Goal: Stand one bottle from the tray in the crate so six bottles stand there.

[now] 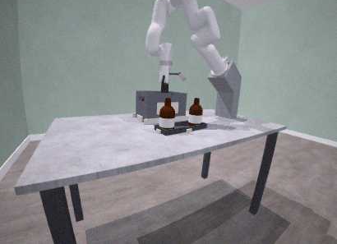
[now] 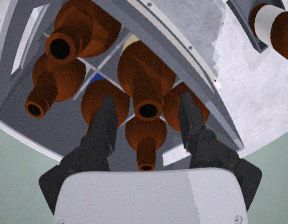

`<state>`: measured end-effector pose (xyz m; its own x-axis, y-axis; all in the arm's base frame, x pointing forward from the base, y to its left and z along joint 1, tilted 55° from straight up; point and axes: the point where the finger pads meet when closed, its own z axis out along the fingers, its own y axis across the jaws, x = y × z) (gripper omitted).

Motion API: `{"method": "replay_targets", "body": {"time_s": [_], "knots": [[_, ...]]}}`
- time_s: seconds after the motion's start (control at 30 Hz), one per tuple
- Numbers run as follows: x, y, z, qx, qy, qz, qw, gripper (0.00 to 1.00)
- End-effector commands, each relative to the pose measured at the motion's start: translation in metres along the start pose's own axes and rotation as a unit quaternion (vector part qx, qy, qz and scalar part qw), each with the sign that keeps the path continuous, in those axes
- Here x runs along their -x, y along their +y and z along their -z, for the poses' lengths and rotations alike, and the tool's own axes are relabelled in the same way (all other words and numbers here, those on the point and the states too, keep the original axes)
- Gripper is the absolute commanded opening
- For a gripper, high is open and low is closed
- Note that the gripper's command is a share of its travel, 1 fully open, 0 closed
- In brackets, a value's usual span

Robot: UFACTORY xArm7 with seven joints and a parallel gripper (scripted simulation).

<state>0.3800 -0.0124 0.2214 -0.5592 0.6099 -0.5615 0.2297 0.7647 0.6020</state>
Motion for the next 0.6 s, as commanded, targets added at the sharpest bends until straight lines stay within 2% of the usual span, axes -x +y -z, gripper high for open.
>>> {"method": "replay_targets", "body": {"time_s": [0.0, 0.57], "knots": [[0.001, 0.0, 0.01, 0.0, -0.001, 0.0, 1.0, 0.65], [0.001, 0.0, 0.047, 0.0, -0.001, 0.0, 1.0, 0.65]]}}
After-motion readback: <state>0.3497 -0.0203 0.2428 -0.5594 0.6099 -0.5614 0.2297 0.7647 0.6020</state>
